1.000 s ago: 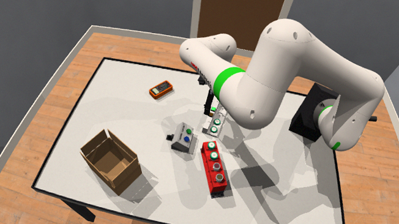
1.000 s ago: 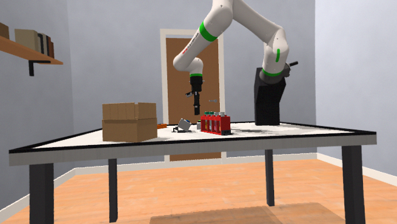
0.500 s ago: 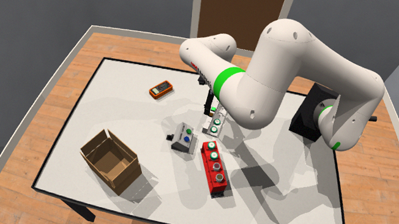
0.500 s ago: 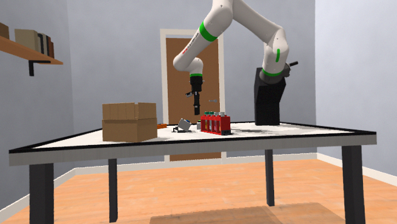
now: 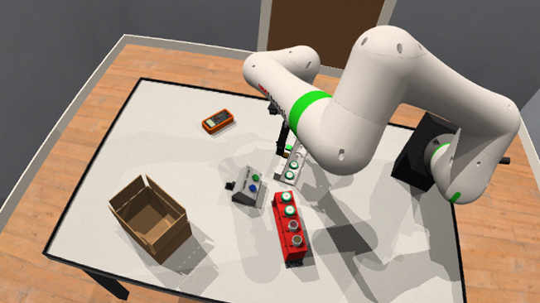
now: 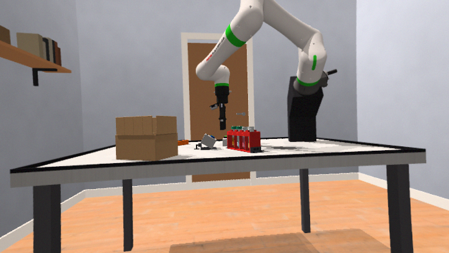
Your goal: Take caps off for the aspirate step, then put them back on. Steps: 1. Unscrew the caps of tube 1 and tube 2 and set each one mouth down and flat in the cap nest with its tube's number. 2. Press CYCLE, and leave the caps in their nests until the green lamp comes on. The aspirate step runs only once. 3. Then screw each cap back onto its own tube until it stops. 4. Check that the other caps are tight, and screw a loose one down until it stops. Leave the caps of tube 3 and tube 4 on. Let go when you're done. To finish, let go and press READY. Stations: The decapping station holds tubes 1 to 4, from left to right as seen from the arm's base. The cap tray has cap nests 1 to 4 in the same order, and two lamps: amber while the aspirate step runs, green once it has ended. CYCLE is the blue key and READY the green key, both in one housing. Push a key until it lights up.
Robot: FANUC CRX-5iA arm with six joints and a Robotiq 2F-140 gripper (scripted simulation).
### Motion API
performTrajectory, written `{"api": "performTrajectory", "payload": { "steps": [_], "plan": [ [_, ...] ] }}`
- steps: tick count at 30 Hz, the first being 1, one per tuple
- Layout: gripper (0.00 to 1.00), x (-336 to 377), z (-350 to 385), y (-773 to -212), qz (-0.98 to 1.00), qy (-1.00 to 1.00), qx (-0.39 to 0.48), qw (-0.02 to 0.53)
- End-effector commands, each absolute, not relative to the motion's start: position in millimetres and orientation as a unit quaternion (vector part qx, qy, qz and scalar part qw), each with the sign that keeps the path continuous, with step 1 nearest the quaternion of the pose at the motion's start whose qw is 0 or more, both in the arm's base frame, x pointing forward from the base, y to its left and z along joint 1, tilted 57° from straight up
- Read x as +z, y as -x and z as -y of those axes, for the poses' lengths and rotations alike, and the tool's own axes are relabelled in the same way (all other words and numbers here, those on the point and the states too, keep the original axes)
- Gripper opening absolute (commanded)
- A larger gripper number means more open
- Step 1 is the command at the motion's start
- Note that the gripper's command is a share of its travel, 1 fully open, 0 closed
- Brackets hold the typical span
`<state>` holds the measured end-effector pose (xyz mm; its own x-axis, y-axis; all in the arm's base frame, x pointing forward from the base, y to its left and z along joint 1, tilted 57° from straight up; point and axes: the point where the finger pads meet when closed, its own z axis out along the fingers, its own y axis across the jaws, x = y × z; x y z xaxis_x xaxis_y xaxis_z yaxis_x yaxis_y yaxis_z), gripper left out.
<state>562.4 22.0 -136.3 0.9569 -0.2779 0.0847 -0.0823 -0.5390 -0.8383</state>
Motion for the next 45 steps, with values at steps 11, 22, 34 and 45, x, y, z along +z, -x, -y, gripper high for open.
{"api": "performTrajectory", "payload": {
  "steps": [11,22,34,45],
  "plan": [
    [1.0,-136.0,-20.8,-562.7,-0.104,0.871,-0.105,0.468],
    [1.0,-136.0,-20.8,-562.7,-0.104,0.871,-0.105,0.468],
    [0.36,-100.7,-21.2,-540.6,-0.104,0.871,-0.105,0.468],
    [0.36,-25.6,-22.0,-493.9,-0.104,0.871,-0.105,0.468]
  ]
}}
